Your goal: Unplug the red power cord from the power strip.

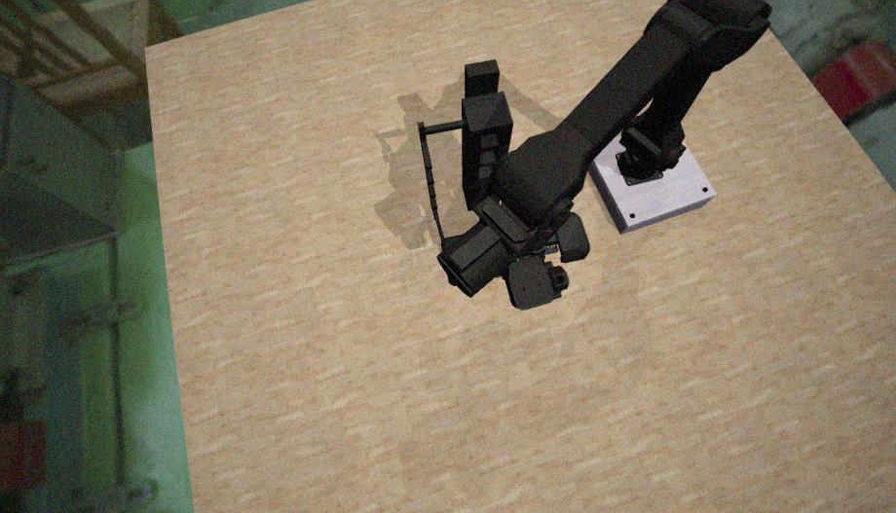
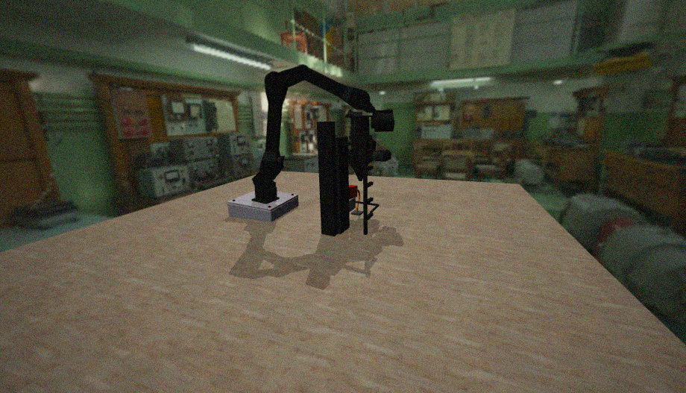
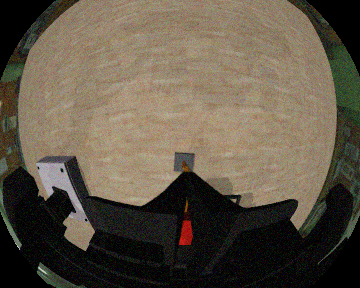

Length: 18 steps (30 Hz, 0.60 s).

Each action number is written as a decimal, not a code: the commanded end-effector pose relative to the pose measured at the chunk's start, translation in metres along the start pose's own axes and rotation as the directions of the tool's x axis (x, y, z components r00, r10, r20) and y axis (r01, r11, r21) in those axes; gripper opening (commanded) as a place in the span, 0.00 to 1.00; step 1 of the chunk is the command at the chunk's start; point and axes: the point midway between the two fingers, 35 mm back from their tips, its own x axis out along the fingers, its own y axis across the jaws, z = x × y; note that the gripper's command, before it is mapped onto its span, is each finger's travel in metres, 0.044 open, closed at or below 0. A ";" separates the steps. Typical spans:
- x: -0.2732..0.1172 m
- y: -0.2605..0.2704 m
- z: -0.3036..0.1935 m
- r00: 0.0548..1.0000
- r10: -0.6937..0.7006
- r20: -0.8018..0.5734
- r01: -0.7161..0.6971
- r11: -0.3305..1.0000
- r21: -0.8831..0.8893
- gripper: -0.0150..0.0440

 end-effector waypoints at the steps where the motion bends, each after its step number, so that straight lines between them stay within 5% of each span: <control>1: 0.000 -0.001 0.007 1.000 -0.002 -0.005 0.002 1.000 0.002 0.25; 18: -0.001 -0.004 0.013 1.000 -0.002 -0.005 0.002 1.000 0.002 0.25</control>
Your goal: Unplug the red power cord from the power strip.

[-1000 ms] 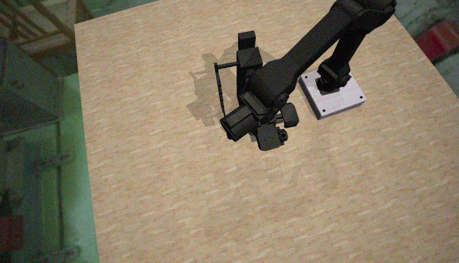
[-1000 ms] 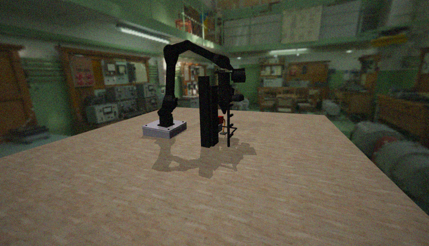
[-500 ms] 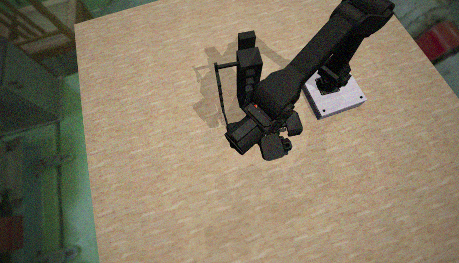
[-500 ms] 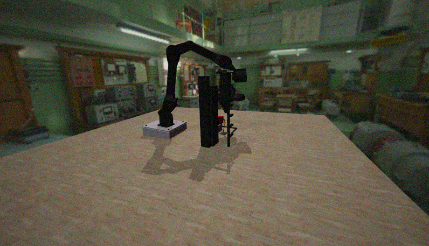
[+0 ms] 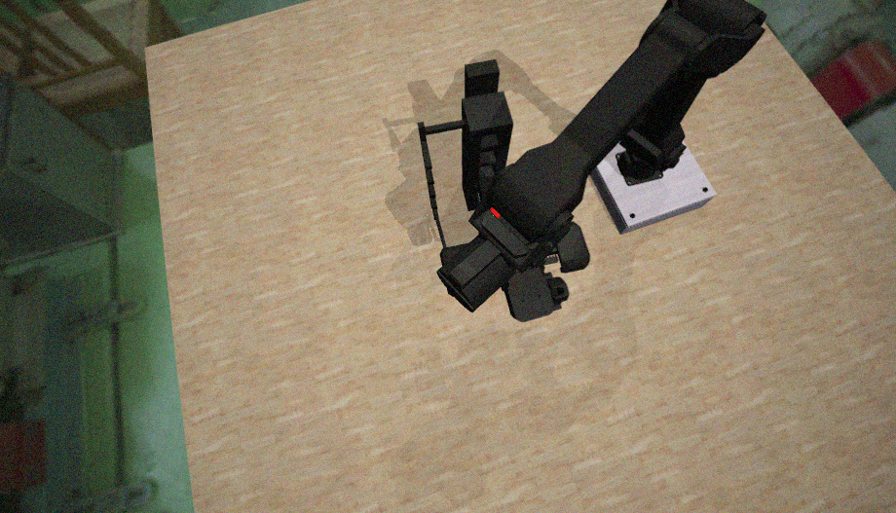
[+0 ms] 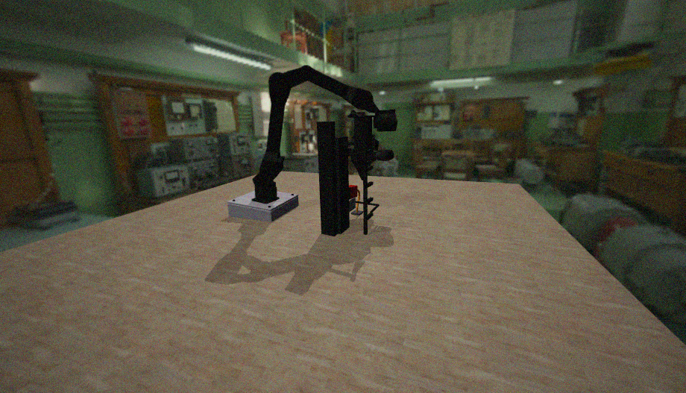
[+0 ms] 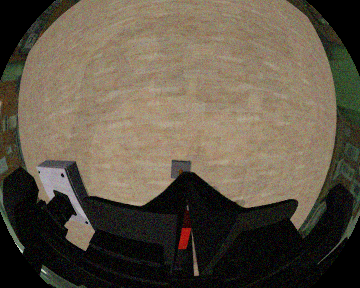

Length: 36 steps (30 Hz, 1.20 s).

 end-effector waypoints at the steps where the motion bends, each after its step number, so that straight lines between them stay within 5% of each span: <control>1: -0.001 0.000 0.000 1.000 -0.002 -0.005 0.002 1.000 0.004 0.25; 36: -0.001 0.000 0.000 1.000 -0.002 -0.005 0.002 1.000 0.004 0.25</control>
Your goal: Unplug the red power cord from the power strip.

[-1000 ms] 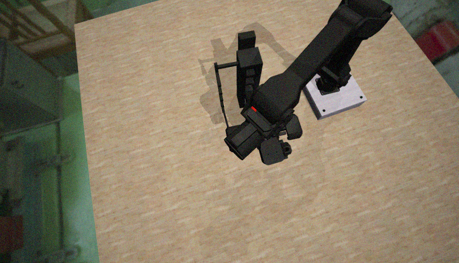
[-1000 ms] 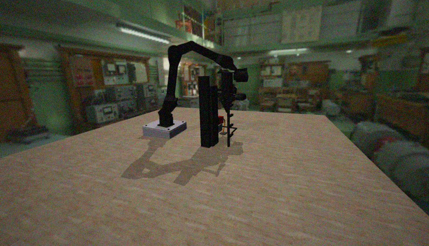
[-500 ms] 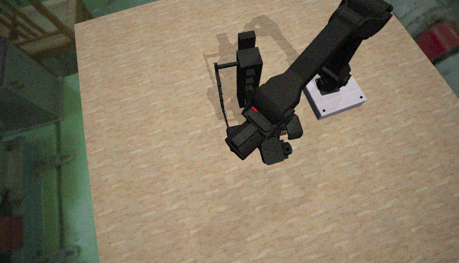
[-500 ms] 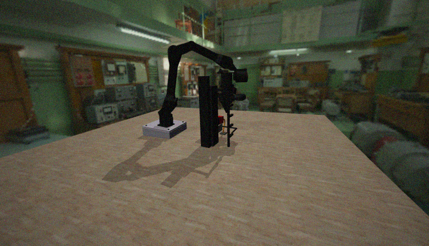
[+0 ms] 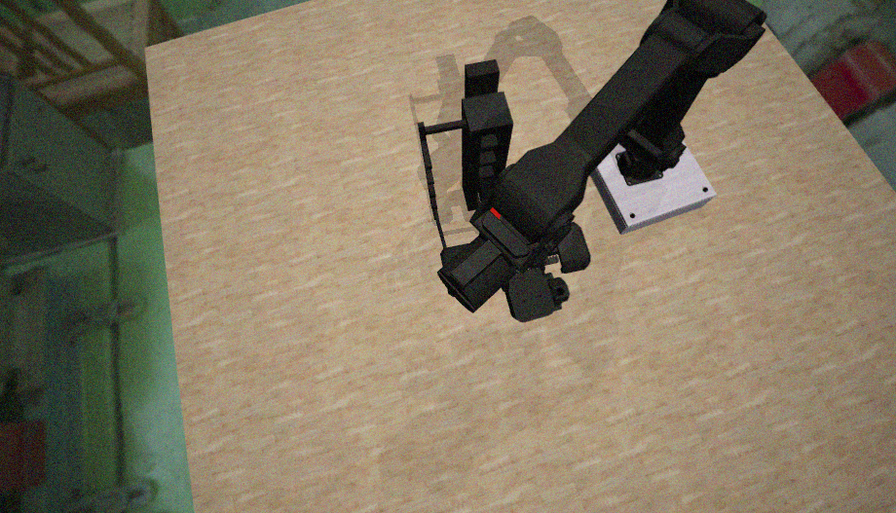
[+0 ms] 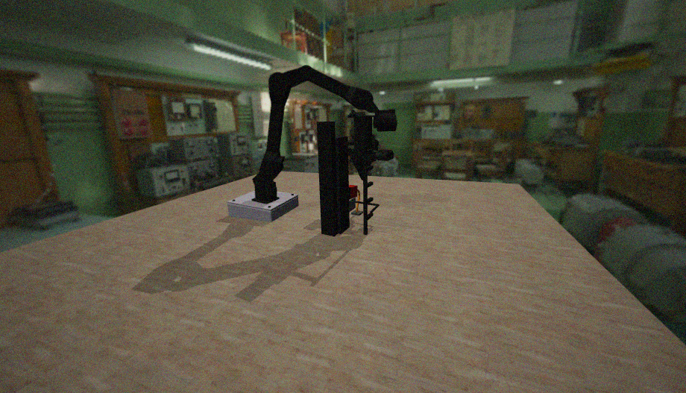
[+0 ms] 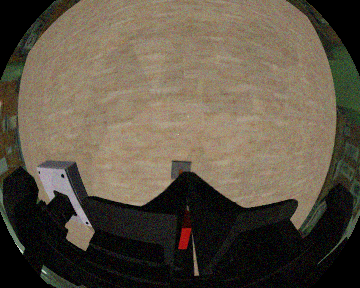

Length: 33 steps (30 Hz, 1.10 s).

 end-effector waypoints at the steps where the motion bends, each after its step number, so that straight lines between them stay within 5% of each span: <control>1: -0.001 0.000 -0.001 1.000 -0.001 -0.006 0.001 1.000 0.002 0.25; 33: 0.000 -0.001 -0.001 1.000 -0.001 -0.006 0.001 1.000 0.002 0.25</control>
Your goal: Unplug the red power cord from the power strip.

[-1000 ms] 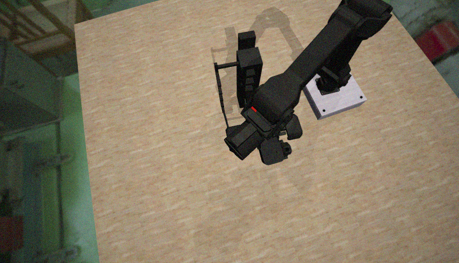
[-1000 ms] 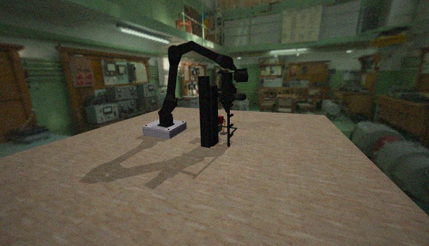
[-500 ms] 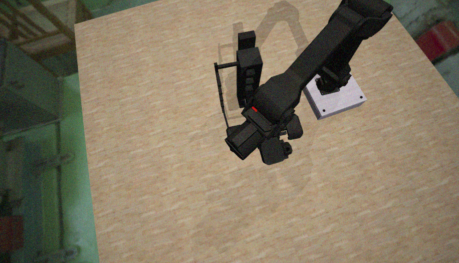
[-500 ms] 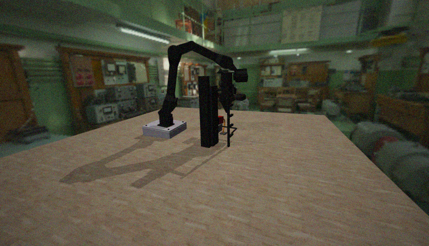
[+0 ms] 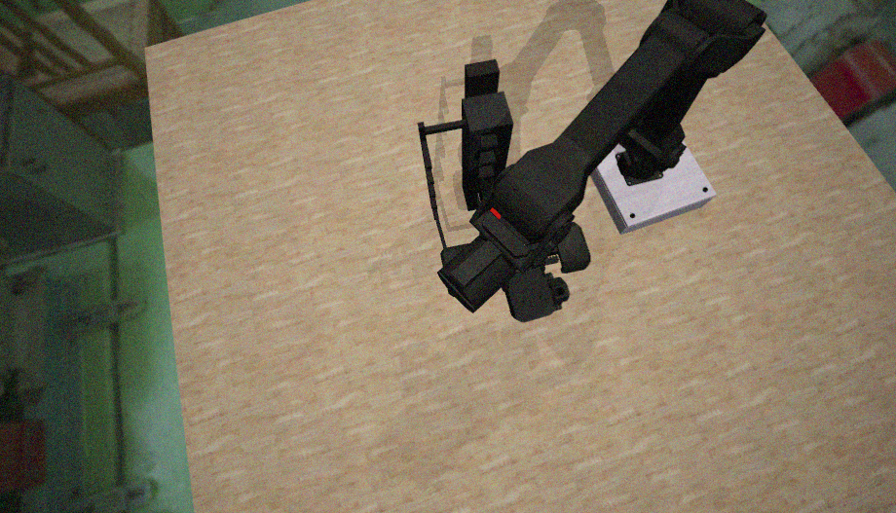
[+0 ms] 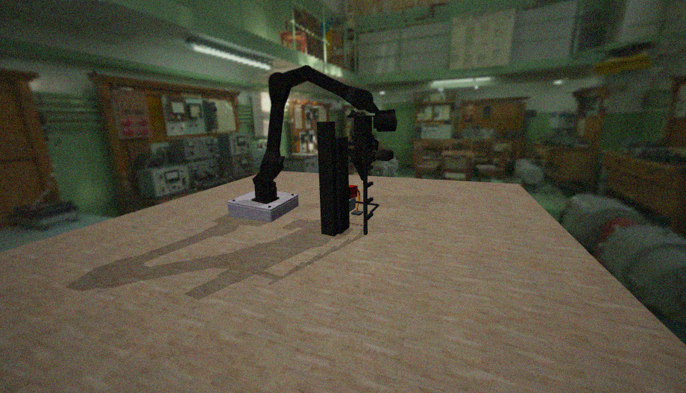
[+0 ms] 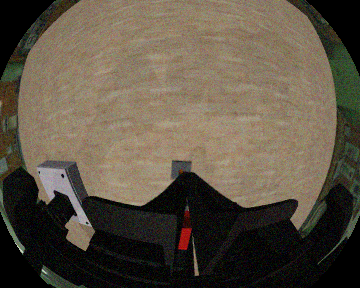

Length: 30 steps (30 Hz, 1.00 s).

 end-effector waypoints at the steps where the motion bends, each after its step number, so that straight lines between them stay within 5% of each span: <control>1: -0.001 -0.001 -0.001 1.000 -0.002 -0.005 0.002 1.000 0.002 0.25; 30: 0.000 -0.001 -0.001 1.000 -0.002 -0.005 0.002 1.000 0.002 0.25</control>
